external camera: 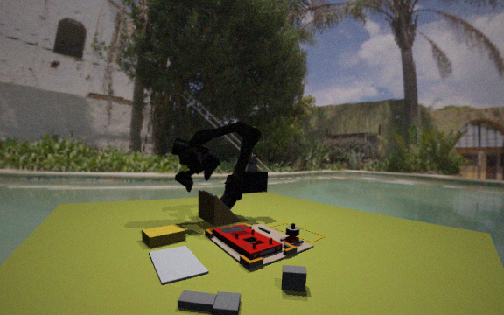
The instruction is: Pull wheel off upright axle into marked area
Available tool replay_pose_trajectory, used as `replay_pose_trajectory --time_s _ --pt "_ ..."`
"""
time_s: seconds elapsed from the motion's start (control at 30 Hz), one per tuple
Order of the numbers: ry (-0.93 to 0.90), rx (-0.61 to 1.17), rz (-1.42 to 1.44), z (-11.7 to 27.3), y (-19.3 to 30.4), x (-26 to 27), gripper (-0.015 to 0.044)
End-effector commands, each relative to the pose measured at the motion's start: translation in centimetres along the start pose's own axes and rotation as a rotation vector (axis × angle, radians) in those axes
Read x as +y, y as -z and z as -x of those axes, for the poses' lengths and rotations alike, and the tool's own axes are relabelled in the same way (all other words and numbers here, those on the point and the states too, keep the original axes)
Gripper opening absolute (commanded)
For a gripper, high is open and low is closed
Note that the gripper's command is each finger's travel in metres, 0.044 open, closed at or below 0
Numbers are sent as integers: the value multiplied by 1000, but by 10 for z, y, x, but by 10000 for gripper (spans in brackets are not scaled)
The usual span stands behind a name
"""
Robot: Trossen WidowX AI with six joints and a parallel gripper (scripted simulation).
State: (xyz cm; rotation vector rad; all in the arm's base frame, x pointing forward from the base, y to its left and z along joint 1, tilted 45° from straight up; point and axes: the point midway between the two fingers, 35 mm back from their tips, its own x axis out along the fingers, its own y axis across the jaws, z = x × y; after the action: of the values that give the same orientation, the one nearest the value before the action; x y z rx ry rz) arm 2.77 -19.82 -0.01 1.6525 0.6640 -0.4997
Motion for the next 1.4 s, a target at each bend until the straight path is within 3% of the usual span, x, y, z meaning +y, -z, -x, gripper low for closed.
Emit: replay_pose_trajectory --time_s 0.0,0.1,0.73,1.37 --pt "1 1 0 0 0 0 374" --pt "11 24 -3 -3 -4 6 300" --pt "230 321 -88 -66 -23 108 300" --pt "557 477 -284 -151 46 234 300"
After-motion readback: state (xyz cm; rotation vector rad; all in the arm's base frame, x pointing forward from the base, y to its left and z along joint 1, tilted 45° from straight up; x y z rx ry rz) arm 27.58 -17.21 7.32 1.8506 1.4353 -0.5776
